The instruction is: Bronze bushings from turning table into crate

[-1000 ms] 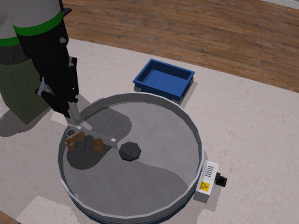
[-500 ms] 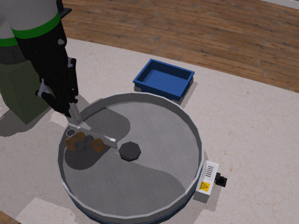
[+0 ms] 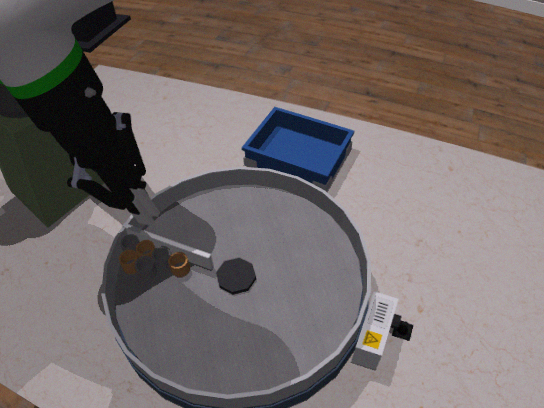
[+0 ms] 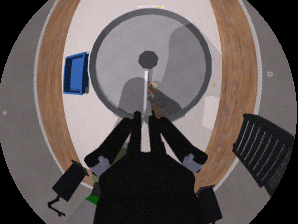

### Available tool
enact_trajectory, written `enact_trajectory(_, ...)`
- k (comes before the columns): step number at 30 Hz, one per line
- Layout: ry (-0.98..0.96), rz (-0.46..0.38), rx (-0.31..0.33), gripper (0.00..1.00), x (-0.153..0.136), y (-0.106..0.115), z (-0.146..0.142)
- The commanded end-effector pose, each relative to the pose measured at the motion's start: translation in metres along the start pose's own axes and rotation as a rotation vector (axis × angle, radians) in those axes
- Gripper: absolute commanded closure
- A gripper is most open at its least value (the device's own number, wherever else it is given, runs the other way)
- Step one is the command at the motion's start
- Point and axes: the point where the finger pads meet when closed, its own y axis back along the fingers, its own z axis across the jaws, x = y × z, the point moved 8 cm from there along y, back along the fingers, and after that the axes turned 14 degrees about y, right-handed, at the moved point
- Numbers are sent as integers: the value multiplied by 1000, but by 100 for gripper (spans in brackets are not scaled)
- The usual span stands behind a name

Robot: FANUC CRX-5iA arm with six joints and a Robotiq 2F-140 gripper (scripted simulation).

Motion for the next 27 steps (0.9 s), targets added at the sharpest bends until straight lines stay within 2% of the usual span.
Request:
enact_trajectory(1, 31, 164, 37, 94, -9, -21, -7)
enact_trajectory(2, 34, 192, 32, 94, -10, -24, -8)
enact_trajectory(4, 34, 192, 32, 94, -10, -24, -8)
enact_trajectory(7, 39, 275, 6, 94, -10, -31, -8)
enact_trajectory(15, 32, 435, -122, 94, -11, -41, 0)
enact_trajectory(19, 23, 475, -186, 94, -13, -42, 7)
enact_trajectory(21, 23, 475, -186, 94, -13, -42, 7)
enact_trajectory(27, 13, 499, -245, 94, -14, -43, 14)
